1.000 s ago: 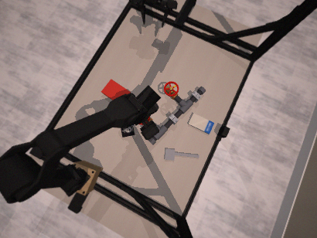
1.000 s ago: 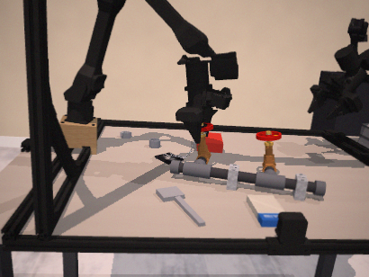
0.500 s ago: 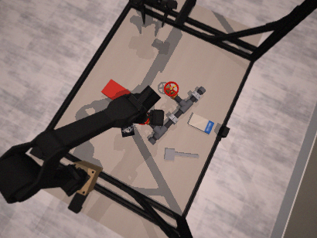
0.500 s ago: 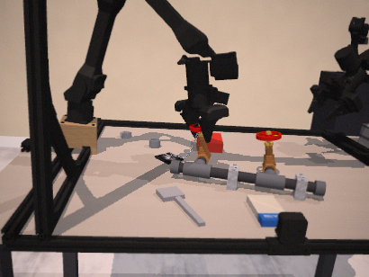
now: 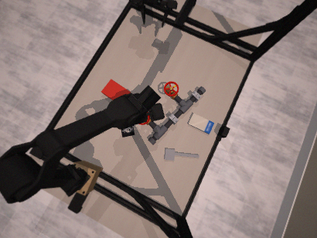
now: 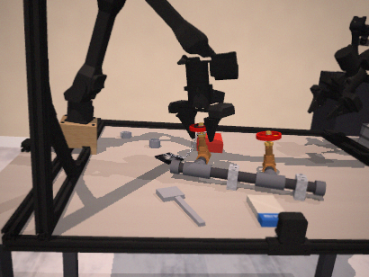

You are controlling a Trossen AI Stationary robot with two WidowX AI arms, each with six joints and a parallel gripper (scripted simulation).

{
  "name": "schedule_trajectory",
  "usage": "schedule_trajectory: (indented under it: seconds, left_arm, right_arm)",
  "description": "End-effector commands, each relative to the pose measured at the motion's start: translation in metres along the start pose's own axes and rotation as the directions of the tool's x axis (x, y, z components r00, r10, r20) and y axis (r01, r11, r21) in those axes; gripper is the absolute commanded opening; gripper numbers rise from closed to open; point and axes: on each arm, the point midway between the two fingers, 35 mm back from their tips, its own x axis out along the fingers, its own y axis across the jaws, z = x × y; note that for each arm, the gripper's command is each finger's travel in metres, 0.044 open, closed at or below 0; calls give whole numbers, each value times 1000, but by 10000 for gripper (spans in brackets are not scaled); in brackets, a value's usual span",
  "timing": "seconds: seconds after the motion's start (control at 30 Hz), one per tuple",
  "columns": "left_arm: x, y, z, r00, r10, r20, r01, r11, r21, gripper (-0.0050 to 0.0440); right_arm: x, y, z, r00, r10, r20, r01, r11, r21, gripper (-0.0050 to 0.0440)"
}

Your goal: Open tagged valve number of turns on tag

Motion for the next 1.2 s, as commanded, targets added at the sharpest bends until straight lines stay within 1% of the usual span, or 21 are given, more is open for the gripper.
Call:
schedule_trajectory:
  seconds: [0.0, 0.23, 0.3, 0.37, 0.47, 0.5, 0.57, 0.7, 0.8, 0.87, 0.93, 0.97, 1.17]
  left_arm:
    - [0, 0, 0, 1000, 0, 0, 0, 1000, 4, 192]
    - [0, 0, 0, 1000, 0, 0, 0, 1000, 4, 360]
    - [0, 0, 0, 1000, 0, 0, 0, 1000, 4, 360]
    - [0, 0, 0, 1000, 0, 0, 0, 1000, 4, 400]
    - [0, 0, 0, 1000, 0, 0, 0, 1000, 19, 400]
    - [0, 0, 0, 1000, 0, 0, 0, 998, 65, 400]
    - [0, 0, 0, 1000, 0, 0, 0, 972, 235, 400]
    - [0, 0, 0, 1000, 0, 0, 0, 876, 483, 400]
    - [0, 0, 0, 1000, 0, 0, 0, 771, 637, 400]
    - [0, 0, 0, 1000, 0, 0, 0, 771, 637, 400]
    - [0, 0, 0, 1000, 0, 0, 0, 639, 769, 400]
    - [0, 0, 0, 1000, 0, 0, 0, 592, 806, 400]
    - [0, 0, 0, 1000, 0, 0, 0, 256, 967, 400]
  right_arm:
    - [0, 0, 0, 1000, 0, 0, 0, 1000, 0, 400]
    - [0, 0, 0, 1000, 0, 0, 0, 1000, 0, 400]
    - [0, 0, 0, 1000, 0, 0, 0, 1000, 0, 400]
    - [0, 0, 0, 1000, 0, 0, 0, 1000, 0, 400]
    - [0, 0, 0, 1000, 0, 0, 0, 1000, 0, 400]
    - [0, 0, 0, 1000, 0, 0, 0, 1000, 0, 400]
    - [0, 0, 0, 1000, 0, 0, 0, 1000, 0, 400]
    - [0, 0, 0, 1000, 0, 0, 0, 1000, 0, 400]
    - [0, 0, 0, 1000, 0, 0, 0, 1000, 0, 400]
    - [0, 0, 0, 1000, 0, 0, 0, 1000, 0, 400]
    - [0, 0, 0, 1000, 0, 0, 0, 1000, 0, 400]
    - [0, 0, 0, 1000, 0, 0, 0, 1000, 0, 400]
    - [0, 0, 0, 1000, 0, 0, 0, 1000, 0, 400]
